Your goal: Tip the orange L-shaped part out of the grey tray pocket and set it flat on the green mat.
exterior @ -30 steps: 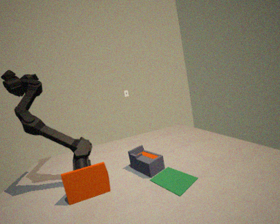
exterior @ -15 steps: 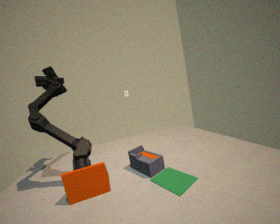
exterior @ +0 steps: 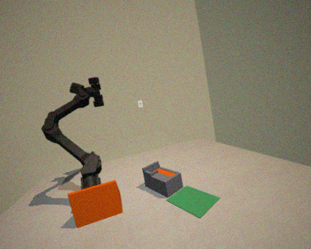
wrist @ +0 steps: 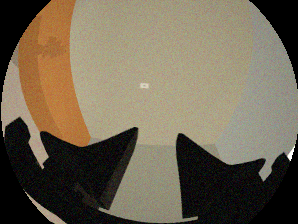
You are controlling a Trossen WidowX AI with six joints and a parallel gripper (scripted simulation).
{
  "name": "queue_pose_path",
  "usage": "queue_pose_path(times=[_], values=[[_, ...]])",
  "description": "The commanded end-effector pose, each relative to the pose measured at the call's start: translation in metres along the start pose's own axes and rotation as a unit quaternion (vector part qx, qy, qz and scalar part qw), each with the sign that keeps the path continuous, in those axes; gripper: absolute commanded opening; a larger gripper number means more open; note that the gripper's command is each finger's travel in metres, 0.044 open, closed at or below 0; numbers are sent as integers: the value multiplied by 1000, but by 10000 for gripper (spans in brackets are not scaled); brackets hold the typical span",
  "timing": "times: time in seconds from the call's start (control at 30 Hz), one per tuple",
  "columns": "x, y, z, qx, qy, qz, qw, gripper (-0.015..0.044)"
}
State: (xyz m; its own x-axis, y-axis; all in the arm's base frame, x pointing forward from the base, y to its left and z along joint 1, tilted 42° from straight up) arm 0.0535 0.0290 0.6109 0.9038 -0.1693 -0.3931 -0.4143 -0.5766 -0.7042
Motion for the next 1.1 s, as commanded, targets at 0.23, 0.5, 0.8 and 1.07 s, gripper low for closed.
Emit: queue_pose_path(times=[0.23, 0.5, 0.8, 1.07], values=[[131, 4, 9, -14, -109, 240, 965, 180], [218, 35, 21, -29, -187, 406, 894, 180], [300, 99, 41, -46, -291, 576, 763, 180], [348, 179, 69, -62, -420, 697, 577, 180]])
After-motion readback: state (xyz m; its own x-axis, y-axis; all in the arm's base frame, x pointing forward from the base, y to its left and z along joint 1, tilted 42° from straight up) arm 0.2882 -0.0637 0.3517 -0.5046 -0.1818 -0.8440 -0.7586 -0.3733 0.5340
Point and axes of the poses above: the point midway between the two fingers, 35 mm back from their tips, its own y axis back along the fingers, its own z axis across the jaws, x = y × z, the point moved 10 cm from there along y, back along the fingers, and after that the axes turned 14 degrees about -y, right-handed, at the moved point
